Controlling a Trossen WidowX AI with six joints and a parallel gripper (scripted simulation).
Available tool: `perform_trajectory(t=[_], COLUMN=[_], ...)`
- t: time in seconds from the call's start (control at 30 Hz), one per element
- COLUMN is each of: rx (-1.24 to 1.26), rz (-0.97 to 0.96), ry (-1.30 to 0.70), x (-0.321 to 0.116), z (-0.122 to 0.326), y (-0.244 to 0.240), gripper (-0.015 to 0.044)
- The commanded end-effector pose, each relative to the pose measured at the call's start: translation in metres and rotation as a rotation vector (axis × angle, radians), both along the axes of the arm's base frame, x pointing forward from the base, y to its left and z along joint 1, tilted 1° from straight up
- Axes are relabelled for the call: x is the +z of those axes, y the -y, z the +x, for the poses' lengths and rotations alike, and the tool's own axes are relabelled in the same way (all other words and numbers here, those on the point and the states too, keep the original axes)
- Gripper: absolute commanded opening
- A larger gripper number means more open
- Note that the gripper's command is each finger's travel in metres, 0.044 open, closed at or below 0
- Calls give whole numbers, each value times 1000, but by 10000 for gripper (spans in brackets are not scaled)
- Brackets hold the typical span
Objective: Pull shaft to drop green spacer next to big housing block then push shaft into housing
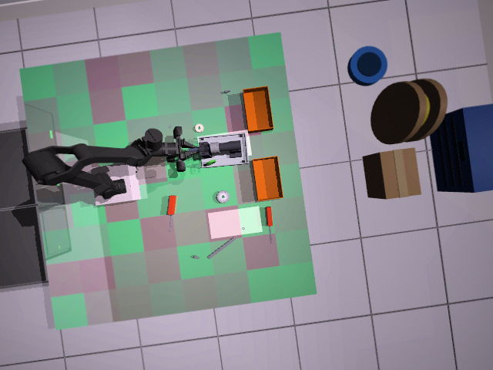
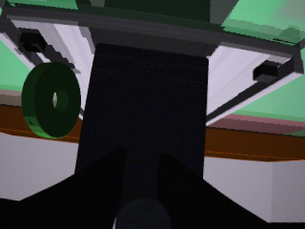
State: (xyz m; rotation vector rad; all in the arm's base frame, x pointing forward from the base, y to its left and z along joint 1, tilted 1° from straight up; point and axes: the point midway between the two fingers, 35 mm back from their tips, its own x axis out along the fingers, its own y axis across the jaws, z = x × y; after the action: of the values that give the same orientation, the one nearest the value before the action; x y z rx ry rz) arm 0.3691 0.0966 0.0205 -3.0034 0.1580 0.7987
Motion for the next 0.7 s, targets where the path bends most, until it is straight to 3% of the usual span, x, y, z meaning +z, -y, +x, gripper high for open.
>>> perform_trajectory(t=[0.0, 0.33, 0.67], rx=[0, 0, 1], rz=[-2, -2, -1], ry=[2, 2, -1], x=[1, 1, 0], z=[4, 4, 0], y=[1, 1, 0], gripper=[0, 0, 263])
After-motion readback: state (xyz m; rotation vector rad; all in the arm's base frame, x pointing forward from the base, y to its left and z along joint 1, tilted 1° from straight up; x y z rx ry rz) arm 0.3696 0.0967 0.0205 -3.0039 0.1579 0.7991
